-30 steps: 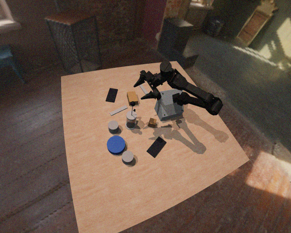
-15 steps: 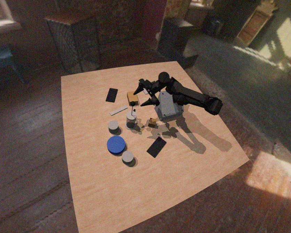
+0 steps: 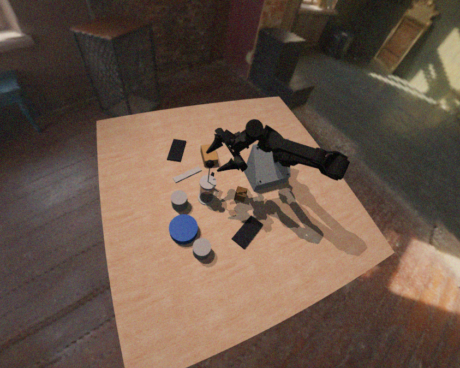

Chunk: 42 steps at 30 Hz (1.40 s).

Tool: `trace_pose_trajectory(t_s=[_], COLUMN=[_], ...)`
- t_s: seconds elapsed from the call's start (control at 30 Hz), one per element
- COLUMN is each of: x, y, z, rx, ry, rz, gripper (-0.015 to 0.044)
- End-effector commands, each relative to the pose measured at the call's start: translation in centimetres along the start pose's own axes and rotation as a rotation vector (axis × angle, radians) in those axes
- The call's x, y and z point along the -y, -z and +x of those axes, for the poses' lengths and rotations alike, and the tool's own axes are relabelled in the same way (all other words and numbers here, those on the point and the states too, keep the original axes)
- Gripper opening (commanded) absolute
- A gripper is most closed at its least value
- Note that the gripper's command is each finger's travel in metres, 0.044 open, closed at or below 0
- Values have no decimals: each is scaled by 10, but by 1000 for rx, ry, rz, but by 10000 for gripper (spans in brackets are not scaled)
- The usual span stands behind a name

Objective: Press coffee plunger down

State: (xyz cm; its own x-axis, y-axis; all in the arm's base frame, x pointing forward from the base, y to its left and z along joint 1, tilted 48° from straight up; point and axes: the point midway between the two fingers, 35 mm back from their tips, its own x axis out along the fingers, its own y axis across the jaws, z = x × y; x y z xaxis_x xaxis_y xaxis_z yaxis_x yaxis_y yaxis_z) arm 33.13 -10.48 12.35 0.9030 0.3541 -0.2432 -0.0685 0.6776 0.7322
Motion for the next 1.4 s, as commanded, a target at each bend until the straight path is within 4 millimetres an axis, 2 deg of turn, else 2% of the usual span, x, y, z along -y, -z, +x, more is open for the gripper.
trace_pose_trajectory(t_s=[0.0, 0.2, 0.6, 1.0, 1.37], x=[0, 0, 0, 0, 2], y=[0, 0, 0, 1, 13], z=[8, 15, 15, 15, 26], rx=[3, 5, 5, 4, 2], ry=[1, 0, 0, 0, 2], rz=[3, 3, 3, 3, 2], gripper=[440, 440, 125, 119, 119])
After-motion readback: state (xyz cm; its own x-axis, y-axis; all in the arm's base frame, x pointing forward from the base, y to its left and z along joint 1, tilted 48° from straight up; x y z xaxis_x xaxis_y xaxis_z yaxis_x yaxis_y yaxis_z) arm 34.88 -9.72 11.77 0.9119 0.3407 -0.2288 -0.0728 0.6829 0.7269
